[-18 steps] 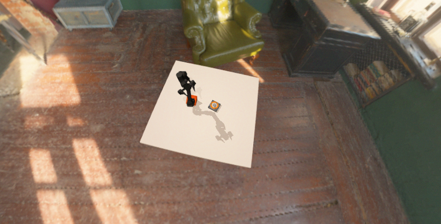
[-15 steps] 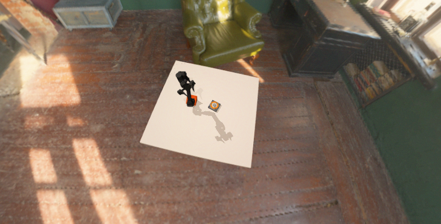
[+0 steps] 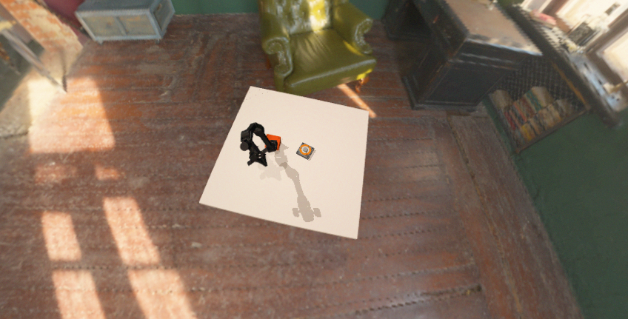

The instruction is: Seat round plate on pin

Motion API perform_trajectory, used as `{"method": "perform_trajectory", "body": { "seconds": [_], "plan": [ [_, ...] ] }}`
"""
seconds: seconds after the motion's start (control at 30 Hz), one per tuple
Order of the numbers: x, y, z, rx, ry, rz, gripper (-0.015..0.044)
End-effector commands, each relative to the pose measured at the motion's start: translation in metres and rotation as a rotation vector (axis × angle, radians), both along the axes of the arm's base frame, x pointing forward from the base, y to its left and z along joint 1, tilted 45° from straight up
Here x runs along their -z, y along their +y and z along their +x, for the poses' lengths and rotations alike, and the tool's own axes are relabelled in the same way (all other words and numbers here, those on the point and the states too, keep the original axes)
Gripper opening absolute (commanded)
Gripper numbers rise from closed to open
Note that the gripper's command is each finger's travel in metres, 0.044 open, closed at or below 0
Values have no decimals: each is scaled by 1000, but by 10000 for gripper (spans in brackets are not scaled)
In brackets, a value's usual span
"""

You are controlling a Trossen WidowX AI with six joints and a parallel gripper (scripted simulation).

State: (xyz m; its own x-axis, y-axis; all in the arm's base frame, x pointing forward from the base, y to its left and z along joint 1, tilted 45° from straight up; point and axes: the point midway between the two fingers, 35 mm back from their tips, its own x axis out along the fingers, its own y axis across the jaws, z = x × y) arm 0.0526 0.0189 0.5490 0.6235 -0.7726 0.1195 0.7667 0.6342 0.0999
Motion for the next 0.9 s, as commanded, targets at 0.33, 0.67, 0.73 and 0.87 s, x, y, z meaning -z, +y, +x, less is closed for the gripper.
{"method": "perform_trajectory", "body": {
  "seconds": [0.33, 0.67, 0.73, 0.87],
  "plan": [
    [78, -161, 99, -174, 279, 436, 0],
    [185, -182, 201, -202, 572, 705, 0],
    [201, -179, 213, -197, 624, 725, 0],
    [263, -159, 245, -182, 829, 768, 0]
  ]
}}
